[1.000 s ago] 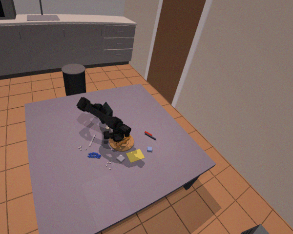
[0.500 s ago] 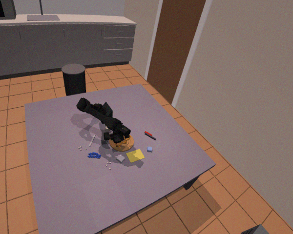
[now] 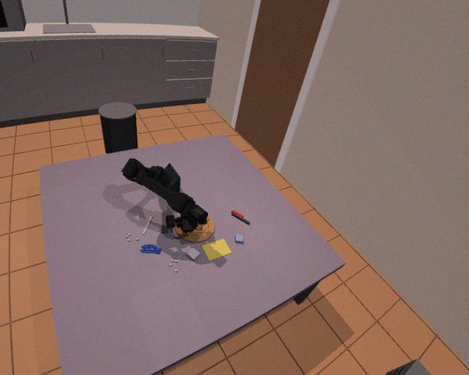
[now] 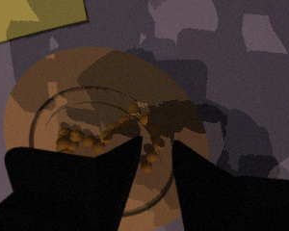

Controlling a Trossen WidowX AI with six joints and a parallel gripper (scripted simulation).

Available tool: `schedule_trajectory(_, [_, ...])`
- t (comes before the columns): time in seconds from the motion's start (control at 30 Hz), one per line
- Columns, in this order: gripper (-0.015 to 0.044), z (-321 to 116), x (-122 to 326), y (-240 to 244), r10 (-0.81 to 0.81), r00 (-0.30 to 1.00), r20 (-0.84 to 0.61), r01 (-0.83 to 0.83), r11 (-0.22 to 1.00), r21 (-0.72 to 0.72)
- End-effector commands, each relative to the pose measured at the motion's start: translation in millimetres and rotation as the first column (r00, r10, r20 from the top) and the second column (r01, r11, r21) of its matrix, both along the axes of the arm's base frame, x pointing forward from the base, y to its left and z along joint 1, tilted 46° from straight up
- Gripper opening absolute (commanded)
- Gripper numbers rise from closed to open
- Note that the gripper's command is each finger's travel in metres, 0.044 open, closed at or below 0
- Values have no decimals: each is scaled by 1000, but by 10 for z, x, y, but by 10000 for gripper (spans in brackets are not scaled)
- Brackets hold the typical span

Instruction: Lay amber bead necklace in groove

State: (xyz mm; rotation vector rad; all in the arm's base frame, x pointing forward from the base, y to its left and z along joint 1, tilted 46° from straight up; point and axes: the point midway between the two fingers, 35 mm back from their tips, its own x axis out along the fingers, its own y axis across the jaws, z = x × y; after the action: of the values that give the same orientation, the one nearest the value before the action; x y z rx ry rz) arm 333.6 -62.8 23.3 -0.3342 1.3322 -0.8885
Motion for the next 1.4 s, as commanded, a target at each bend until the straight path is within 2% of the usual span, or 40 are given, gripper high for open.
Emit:
schedule_trajectory(0.0, [120, -32, -17, -32, 5, 1000, -9, -5, 1000, -4])
schedule_trajectory(0.07, [120, -32, -17, -32, 5, 1000, -9, -5, 1000, -4])
schedule_trajectory(0.23, [0, -15, -5, -16, 0, 1000, -1, 0, 1000, 0])
schedule_trajectory(1.37, [0, -15, -5, -16, 0, 1000, -1, 0, 1000, 0])
